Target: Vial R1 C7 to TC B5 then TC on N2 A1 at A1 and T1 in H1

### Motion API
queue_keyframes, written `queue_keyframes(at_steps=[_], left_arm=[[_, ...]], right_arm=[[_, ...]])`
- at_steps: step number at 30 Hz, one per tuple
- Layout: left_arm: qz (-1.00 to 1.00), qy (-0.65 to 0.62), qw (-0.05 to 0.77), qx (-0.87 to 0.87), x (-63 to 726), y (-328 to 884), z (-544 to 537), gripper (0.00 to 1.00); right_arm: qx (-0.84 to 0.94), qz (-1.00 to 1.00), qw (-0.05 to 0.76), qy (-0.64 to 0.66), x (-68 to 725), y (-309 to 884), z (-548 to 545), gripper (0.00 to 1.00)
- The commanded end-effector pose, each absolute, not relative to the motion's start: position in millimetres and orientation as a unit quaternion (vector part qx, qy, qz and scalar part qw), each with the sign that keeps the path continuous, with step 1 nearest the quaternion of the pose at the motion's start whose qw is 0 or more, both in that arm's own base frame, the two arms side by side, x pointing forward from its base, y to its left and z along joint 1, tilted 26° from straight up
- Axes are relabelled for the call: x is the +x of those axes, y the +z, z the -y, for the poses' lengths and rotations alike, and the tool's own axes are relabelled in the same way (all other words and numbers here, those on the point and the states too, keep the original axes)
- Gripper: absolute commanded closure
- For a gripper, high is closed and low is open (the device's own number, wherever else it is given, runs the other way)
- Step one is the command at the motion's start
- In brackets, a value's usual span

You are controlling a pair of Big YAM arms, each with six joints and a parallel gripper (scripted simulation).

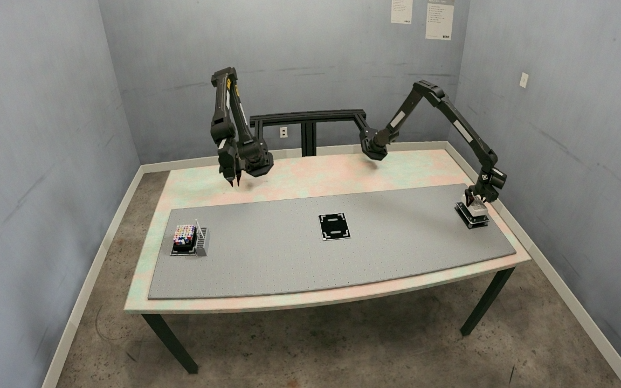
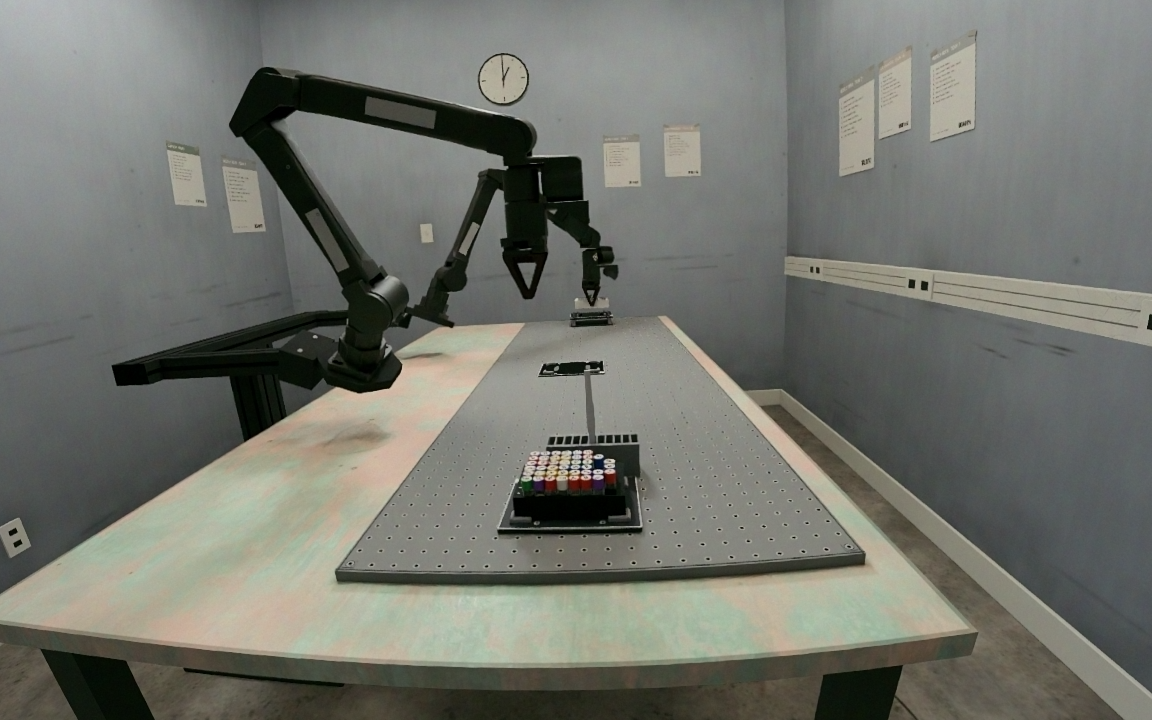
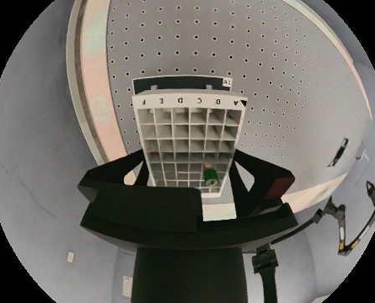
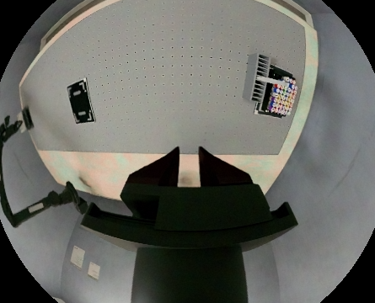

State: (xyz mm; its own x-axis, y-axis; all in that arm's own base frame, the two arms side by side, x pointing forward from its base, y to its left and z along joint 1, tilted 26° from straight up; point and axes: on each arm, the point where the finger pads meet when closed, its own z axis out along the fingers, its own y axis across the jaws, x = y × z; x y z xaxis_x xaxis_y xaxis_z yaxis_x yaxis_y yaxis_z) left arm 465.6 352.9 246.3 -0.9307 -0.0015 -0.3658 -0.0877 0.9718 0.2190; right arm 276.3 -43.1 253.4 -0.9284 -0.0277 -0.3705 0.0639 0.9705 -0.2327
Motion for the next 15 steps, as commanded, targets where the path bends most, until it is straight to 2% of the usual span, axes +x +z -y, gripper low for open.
queue_keyframes(at_steps=[1, 15], left_arm=[[-0.968, 0.138, 0.208, -0.018, 468.3, 284.9, -371.1, 1.00], [-0.965, 0.145, 0.219, -0.009, 473.8, 298.9, -373.1, 1.00]], right_arm=[[0.019, -0.971, 0.206, -0.122, 280.9, 268.8, 44.3, 0.76], [0.019, -0.971, 0.206, -0.122, 280.9, 268.8, 44.3, 0.76]])
